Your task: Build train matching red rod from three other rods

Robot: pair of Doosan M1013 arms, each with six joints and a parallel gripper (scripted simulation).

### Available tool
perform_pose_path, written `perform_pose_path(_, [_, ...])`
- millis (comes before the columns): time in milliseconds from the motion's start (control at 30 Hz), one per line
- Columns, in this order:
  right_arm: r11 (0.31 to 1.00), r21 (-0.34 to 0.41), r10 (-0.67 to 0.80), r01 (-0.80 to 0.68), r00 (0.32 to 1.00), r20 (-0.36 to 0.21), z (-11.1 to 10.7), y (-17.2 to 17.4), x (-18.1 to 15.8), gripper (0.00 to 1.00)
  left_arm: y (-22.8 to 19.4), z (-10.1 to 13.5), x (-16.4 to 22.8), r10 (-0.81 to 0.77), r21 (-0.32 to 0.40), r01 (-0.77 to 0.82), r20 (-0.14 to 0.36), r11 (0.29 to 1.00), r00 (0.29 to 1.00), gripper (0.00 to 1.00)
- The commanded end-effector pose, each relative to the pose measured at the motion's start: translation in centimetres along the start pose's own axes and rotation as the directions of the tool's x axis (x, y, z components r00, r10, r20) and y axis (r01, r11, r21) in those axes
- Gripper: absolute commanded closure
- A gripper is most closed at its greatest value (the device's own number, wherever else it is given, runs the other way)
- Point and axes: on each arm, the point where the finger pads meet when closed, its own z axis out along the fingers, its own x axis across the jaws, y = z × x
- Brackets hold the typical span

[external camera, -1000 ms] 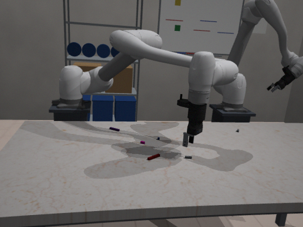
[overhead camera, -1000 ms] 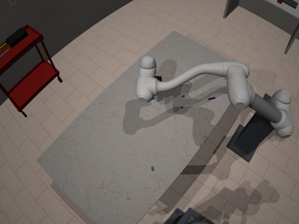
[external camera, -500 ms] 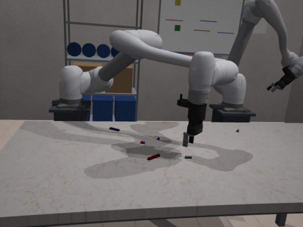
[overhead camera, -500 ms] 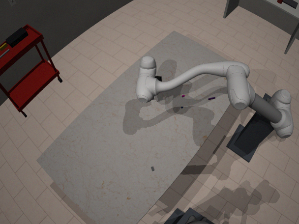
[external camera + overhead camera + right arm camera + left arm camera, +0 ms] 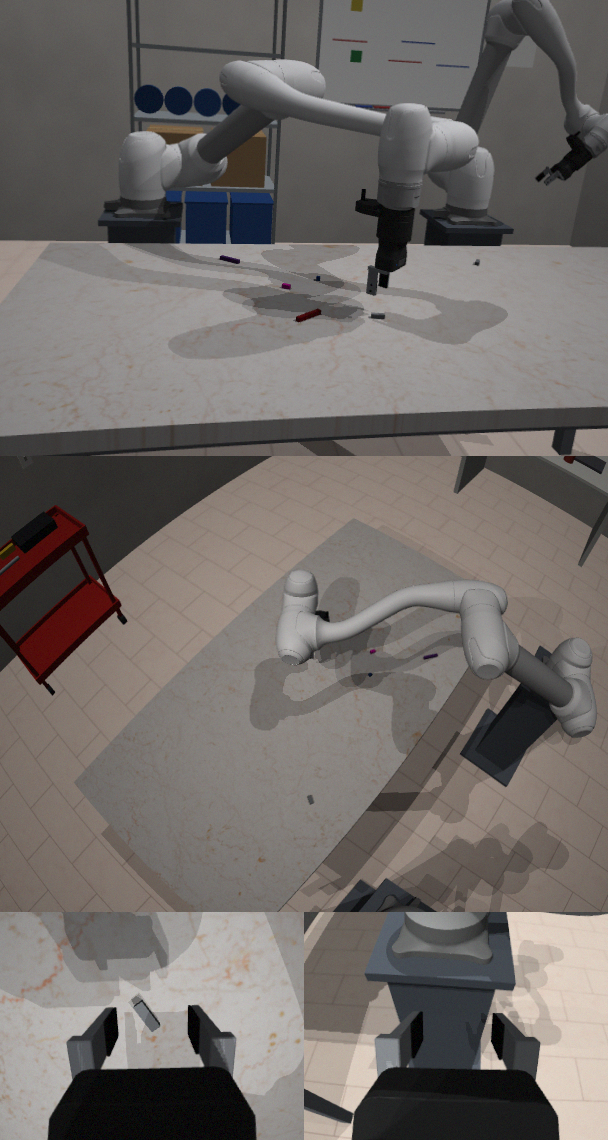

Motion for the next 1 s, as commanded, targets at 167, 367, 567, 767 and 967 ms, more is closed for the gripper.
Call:
perform_pose_path(167, [1.000, -0.002, 0.020, -0.020, 1.000, 0.000, -0.2, 0.2, 0.5, 0.00, 0.0, 0.0, 0.0, 0.000, -0.001, 0.000, 0.000, 1.000, 1.000, 0.00])
perform_pose_path(367, [0.985, -0.002, 0.175, -0.175, 0.985, -0.001, -0.2, 1.0, 4.0, 0.00, 0.0, 0.0, 0.0, 0.000, -0.001, 0.000, 0.000, 1.000, 1.000, 0.00])
perform_pose_path(567, [0.923, -0.002, 0.384, -0.384, 0.923, -0.001, -0.2, 2.1, 8.9, 0.00, 0.0, 0.0, 0.0, 0.000, -0.001, 0.000, 0.000, 1.000, 1.000, 0.00])
perform_pose_path(767, [0.842, -0.002, 0.540, -0.540, 0.842, -0.002, -0.2, 2.9, 13.0, 0.00, 0.0, 0.0, 0.0, 0.000, -0.001, 0.000, 0.000, 1.000, 1.000, 0.00])
perform_pose_path(967, [0.719, -0.001, 0.695, -0.695, 0.719, -0.002, -0.2, 3.7, 17.4, 0.00, 0.0, 0.0, 0.0, 0.000, -0.001, 0.000, 0.000, 1.000, 1.000, 0.00])
